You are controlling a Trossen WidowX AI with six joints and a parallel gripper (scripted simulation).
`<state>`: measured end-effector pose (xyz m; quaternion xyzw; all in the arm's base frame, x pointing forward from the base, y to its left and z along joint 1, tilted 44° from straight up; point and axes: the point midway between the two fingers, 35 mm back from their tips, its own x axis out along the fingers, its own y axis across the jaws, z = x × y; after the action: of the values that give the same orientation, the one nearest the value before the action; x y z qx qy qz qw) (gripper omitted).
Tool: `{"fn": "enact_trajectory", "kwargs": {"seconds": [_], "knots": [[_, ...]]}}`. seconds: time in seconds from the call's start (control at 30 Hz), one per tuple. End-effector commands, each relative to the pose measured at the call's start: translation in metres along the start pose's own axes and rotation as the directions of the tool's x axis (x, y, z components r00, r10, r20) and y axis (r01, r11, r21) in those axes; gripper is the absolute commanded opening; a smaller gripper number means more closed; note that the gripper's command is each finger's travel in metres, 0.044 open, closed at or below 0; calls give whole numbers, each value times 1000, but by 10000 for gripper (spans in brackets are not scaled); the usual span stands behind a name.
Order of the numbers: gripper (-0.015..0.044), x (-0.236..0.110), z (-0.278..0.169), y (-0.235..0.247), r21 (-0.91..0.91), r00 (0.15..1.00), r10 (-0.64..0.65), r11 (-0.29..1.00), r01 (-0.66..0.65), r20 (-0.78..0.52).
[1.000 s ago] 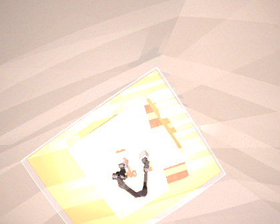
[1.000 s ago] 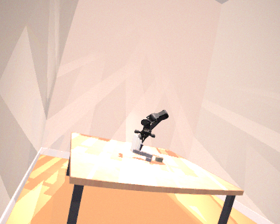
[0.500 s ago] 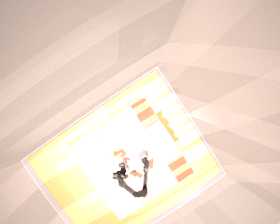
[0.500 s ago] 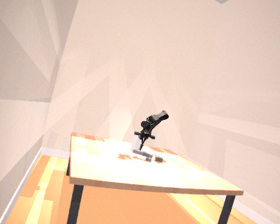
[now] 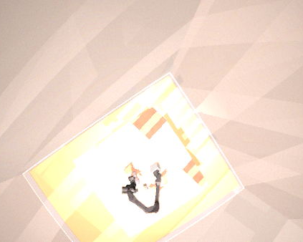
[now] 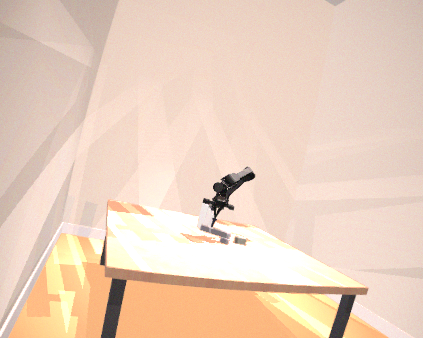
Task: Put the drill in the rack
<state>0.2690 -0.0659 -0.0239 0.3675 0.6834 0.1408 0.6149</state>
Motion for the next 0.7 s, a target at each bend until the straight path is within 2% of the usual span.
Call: {"fn": "enact_trajectory", "kwargs": {"seconds": [0.0,0.67], "knots": [[0,8,-3,0,7,1000,5,1000,-5,-17],[0,17,-7,0,7,1000,5,1000,-5,-17]]}}
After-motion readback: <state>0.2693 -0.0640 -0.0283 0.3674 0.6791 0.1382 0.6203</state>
